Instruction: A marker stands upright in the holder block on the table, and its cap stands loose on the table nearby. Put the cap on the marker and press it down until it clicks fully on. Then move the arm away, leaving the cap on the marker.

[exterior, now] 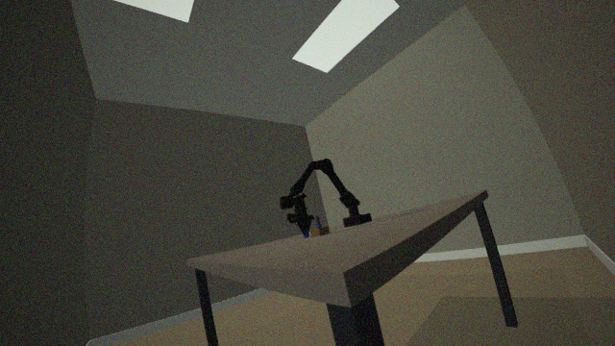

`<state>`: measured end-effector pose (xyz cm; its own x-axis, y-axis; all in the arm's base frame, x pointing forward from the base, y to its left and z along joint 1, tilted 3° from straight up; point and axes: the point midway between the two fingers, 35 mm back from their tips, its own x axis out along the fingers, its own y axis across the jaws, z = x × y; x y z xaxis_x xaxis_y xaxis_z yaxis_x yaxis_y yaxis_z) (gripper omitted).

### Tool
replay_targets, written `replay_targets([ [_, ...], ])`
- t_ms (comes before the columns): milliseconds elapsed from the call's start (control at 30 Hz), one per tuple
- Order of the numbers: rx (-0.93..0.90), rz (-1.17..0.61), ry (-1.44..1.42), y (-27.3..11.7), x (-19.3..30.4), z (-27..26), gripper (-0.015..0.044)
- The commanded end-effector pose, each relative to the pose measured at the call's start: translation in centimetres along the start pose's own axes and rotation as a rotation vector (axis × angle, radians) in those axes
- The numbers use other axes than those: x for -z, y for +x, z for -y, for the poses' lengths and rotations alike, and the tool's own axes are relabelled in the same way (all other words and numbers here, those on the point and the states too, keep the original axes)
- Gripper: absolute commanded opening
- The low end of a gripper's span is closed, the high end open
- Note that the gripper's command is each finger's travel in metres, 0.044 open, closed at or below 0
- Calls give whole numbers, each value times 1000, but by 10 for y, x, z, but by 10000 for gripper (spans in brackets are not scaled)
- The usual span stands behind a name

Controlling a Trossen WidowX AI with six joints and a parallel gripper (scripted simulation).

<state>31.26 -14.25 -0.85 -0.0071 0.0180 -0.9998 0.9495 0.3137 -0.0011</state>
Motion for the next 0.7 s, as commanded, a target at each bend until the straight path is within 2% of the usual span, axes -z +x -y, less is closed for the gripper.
replay_targets([
  [0,3,3,3,1,-1,0,99],
  [67,3,3,3,1,-1,0,86],
  [167,3,3,3,-5,-1,0,7],
  [200,3,3,3,-8,-1,-1,0],
  [667,3,3,3,-58,0,-1,0],
])
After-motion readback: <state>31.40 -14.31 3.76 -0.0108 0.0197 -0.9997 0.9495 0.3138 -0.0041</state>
